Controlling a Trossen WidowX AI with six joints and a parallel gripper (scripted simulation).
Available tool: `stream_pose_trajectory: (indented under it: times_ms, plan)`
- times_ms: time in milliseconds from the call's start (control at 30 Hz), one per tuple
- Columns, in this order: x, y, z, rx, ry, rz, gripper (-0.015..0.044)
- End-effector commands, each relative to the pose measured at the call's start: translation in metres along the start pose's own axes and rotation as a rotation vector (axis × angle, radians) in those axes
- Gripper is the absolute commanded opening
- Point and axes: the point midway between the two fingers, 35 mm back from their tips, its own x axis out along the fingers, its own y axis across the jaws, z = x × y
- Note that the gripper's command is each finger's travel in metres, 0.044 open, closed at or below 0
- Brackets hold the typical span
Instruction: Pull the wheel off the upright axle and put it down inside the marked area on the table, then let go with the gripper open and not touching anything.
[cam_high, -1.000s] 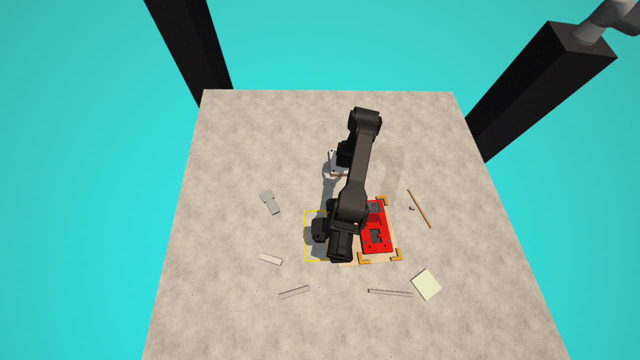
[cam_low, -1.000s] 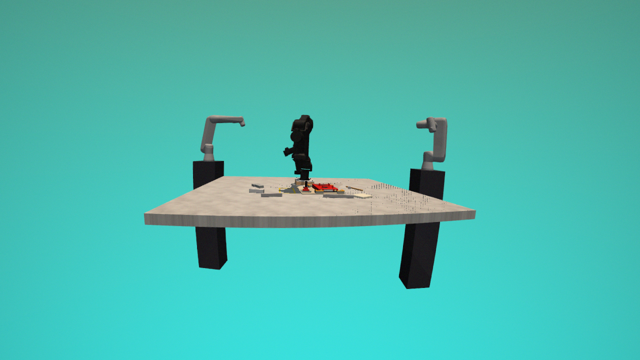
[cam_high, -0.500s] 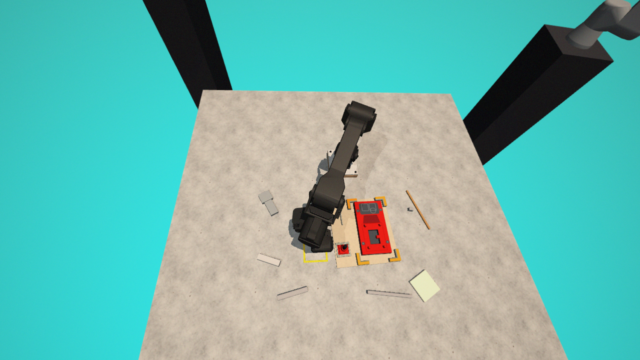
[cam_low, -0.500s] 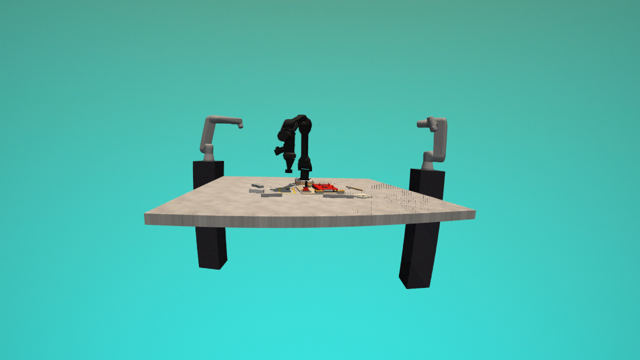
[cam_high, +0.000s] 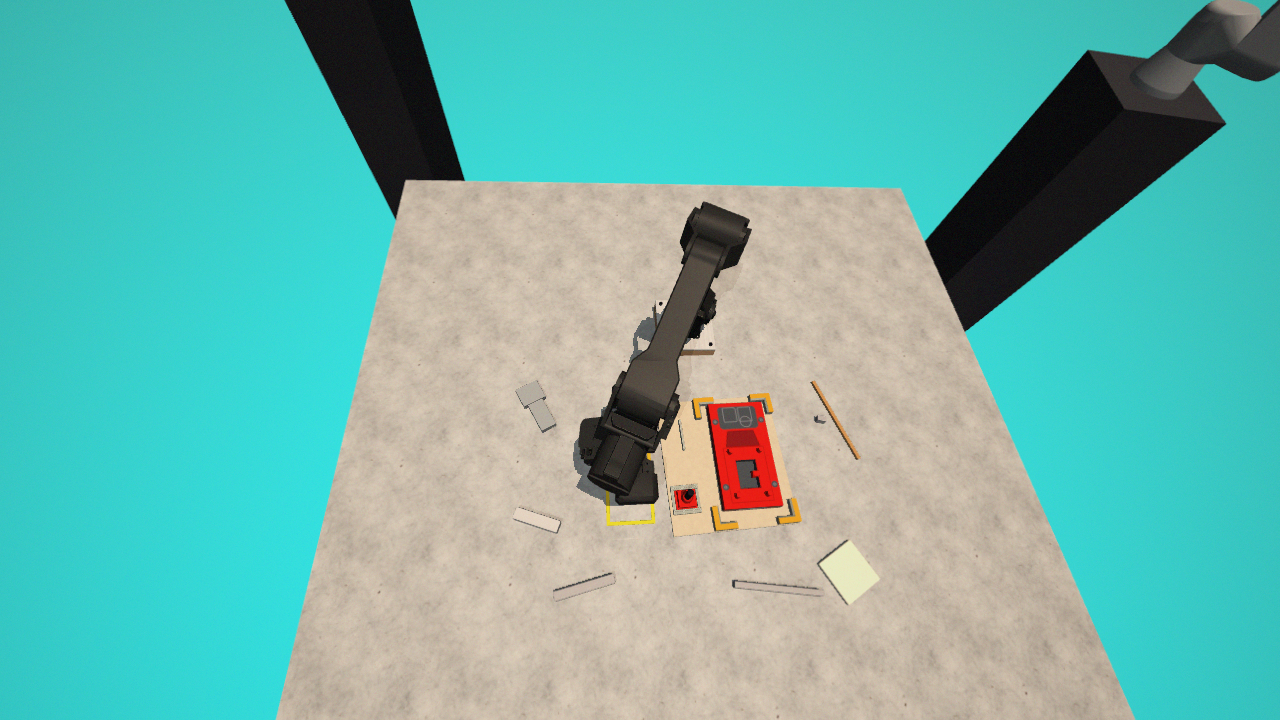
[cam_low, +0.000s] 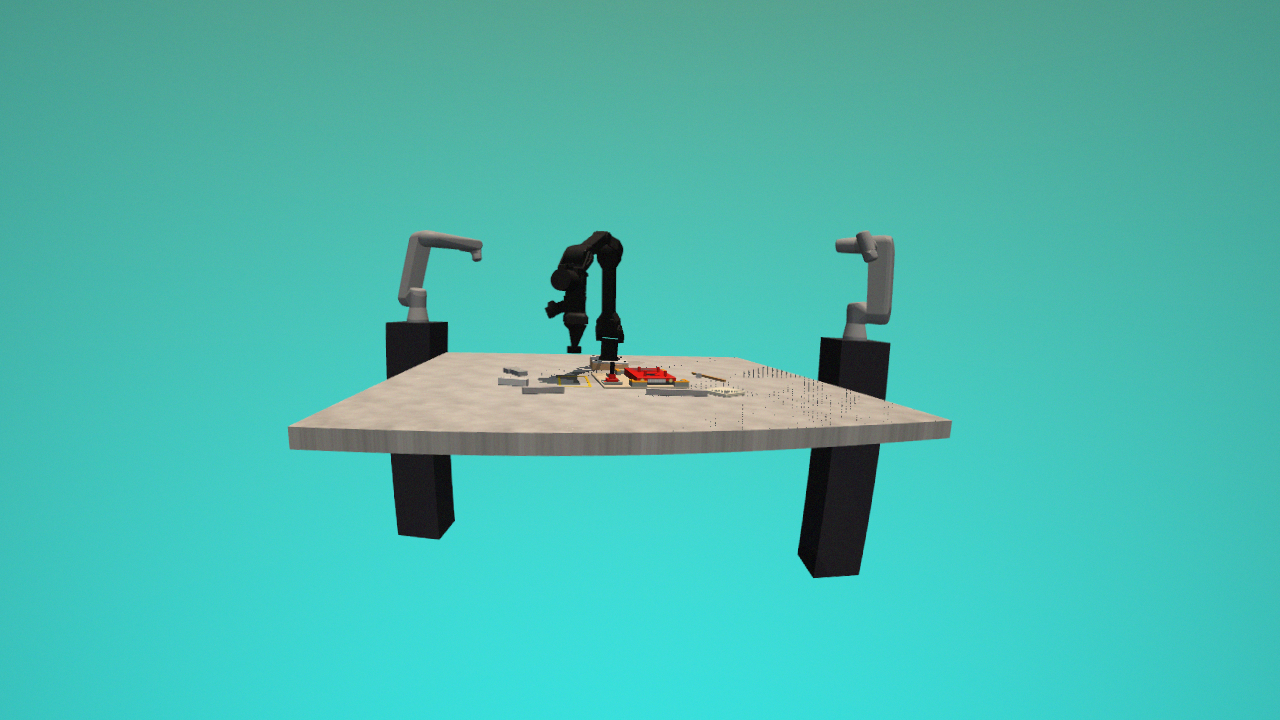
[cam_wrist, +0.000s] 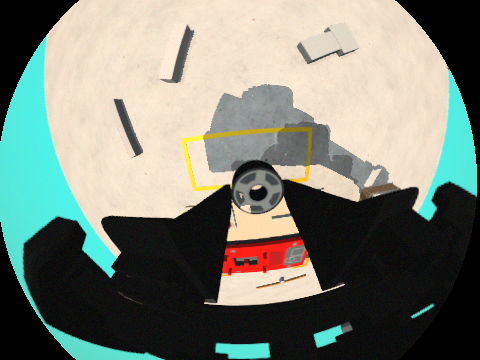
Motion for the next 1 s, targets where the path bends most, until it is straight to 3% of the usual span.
stream_pose_trajectory:
  times_ms: [0, 367, 533, 900, 967]
  plan:
    - [0.015, 0.001, 0.0, -0.003, 0.004, 0.001, 0.0]
    - [0.075, 0.0, -0.001, -0.003, 0.005, 0.0, 0.0]
    - [0.083, -0.001, -0.002, -0.003, 0.005, 0.0, 0.0]
    - [0.077, -0.002, -0.001, -0.005, 0.005, -0.009, 0.0289]
    - [0.067, -0.001, -0.001, -0.005, 0.005, -0.007, 0.03]
